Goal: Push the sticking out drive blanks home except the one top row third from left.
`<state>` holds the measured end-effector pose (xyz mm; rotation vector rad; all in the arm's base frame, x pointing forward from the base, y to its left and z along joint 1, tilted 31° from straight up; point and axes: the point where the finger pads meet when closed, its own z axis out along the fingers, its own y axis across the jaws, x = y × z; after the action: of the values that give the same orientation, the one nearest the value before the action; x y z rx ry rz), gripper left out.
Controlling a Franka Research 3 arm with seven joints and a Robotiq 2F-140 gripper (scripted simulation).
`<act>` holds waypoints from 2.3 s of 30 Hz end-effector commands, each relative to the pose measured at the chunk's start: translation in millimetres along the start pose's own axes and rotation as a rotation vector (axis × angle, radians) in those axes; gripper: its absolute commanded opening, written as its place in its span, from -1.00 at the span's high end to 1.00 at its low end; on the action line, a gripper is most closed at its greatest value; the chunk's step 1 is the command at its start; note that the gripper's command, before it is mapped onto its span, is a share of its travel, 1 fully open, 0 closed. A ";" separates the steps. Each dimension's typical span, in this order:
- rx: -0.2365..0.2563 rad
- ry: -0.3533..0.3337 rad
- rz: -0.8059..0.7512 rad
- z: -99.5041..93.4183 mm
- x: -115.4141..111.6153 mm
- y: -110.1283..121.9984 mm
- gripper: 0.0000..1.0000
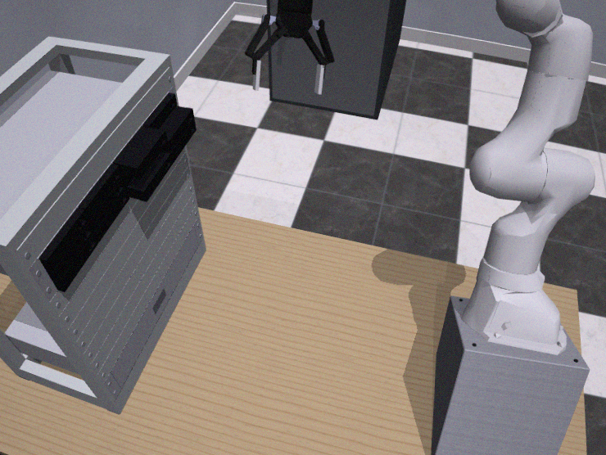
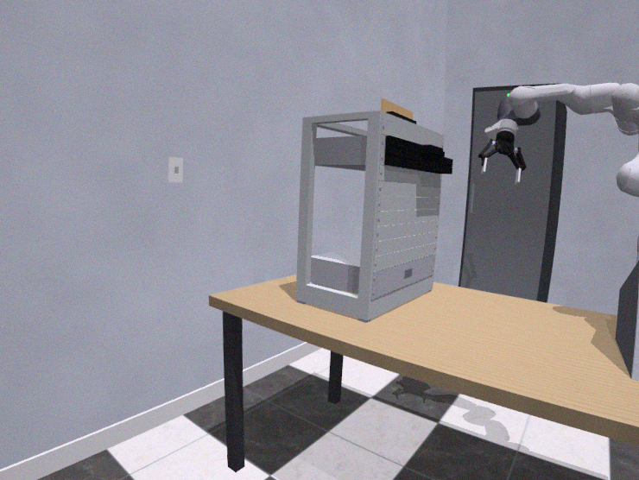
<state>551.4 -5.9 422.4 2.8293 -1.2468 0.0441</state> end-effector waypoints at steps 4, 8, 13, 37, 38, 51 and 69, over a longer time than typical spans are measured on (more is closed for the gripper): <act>-0.026 0.054 0.084 0.2 6.4 5.6 -1.00; -0.045 0.097 0.133 0.0 9.9 9.8 -1.00; -0.064 0.151 0.191 -1.1 14.0 14.3 -1.00; -0.064 0.582 0.535 -29.5 38.6 28.8 -1.00; -0.058 0.602 0.548 -31.5 39.3 28.7 -1.00; 0.046 0.844 0.678 -58.9 43.7 21.5 -1.00; 0.302 1.144 0.781 -100.5 32.5 -6.2 -1.00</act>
<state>565.6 -31.2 513.3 1.6815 -1.7633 1.4811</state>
